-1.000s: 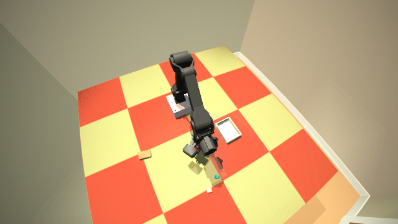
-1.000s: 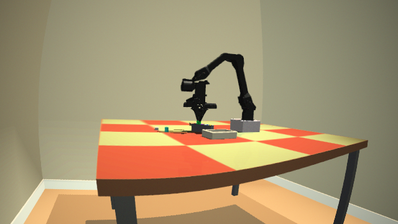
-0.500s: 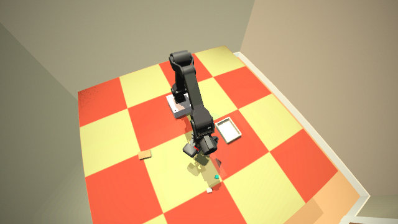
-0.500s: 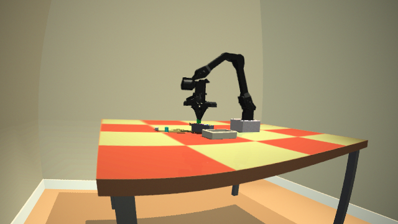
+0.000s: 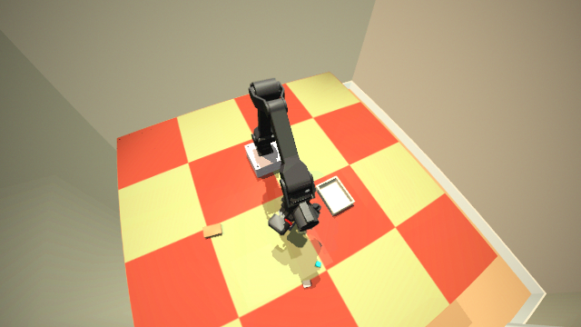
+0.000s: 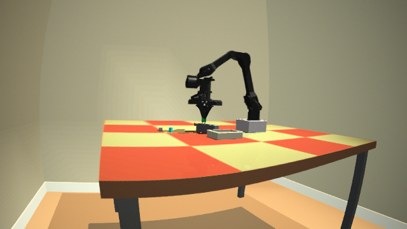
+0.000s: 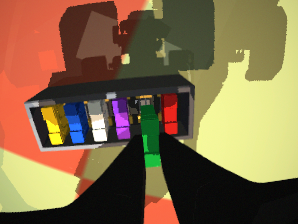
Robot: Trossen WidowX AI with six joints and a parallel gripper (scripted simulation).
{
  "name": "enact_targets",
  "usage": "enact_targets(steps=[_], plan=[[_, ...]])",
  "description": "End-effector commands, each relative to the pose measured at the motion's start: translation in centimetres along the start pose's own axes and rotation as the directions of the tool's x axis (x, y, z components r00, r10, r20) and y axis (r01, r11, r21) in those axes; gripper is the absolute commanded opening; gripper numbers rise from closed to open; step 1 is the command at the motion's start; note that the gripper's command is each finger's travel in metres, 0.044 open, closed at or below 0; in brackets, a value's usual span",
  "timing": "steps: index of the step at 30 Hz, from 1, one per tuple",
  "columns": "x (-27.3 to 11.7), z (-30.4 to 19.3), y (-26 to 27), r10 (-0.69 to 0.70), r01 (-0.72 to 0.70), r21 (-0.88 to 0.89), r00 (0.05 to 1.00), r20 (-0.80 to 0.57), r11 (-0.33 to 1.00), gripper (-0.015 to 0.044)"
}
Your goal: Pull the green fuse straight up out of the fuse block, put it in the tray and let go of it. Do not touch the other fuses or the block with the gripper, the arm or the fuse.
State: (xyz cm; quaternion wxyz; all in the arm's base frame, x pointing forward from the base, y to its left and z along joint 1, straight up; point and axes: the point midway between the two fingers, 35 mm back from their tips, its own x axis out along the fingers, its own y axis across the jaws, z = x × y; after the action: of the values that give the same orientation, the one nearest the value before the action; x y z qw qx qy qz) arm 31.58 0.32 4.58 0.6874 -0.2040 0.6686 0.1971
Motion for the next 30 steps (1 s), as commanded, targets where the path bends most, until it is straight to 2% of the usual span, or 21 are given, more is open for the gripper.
enact_targets(steps=[1, 25, 30], plan=[[-0.3, 0.1, 0.0, 0.0, 0.0, -0.004, 1.0, 0.005, 1.0, 0.0], [-2.7, 0.1, 0.0, 0.0, 0.0, -0.005, 1.0, 0.005, 1.0, 0.0], [-2.8, 1.3, 1.5, 0.001, -0.001, -0.005, 1.0, 0.006, 1.0, 0.0]])
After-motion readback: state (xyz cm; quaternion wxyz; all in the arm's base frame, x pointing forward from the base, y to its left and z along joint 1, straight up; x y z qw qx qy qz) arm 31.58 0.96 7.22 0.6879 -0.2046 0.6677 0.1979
